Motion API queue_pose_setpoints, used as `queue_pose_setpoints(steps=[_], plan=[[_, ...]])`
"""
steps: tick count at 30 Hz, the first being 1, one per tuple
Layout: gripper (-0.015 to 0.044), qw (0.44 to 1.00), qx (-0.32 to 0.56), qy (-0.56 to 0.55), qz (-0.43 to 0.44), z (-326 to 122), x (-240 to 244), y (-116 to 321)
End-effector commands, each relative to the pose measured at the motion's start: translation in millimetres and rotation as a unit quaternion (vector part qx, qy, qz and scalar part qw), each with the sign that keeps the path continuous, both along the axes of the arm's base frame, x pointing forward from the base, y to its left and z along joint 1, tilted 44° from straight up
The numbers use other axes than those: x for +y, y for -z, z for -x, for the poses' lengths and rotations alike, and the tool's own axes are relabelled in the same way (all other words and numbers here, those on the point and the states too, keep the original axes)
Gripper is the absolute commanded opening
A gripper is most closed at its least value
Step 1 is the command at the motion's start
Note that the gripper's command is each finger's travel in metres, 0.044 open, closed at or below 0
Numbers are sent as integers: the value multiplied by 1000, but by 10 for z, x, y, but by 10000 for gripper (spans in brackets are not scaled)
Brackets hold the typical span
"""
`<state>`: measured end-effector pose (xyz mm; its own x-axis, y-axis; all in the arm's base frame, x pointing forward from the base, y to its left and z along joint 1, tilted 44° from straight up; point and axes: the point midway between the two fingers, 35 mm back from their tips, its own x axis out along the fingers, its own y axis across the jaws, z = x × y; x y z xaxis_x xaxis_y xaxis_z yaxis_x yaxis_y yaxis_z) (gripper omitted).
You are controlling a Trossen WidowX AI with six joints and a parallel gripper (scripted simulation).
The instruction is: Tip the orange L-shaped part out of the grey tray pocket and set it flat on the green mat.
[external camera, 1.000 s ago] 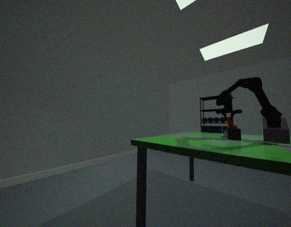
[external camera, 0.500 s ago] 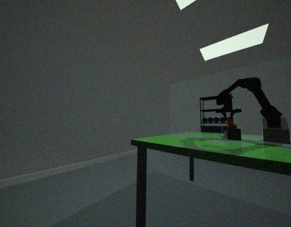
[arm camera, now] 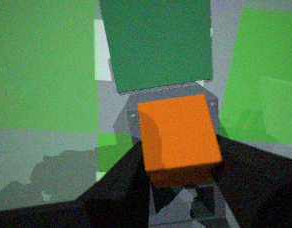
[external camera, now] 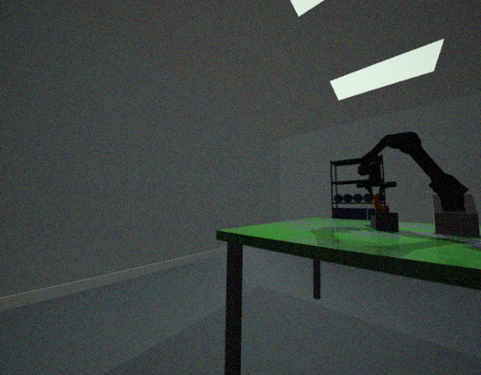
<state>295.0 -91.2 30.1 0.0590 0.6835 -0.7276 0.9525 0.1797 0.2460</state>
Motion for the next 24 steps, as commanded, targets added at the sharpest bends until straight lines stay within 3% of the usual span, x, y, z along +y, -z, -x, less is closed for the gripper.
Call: queue_pose_setpoints(steps=[1, 24], plan=[[0, 1000, 0, -3, 3, -36, -140, 136], [0, 1000, -2, -3, 5, -178, -686, 624]])
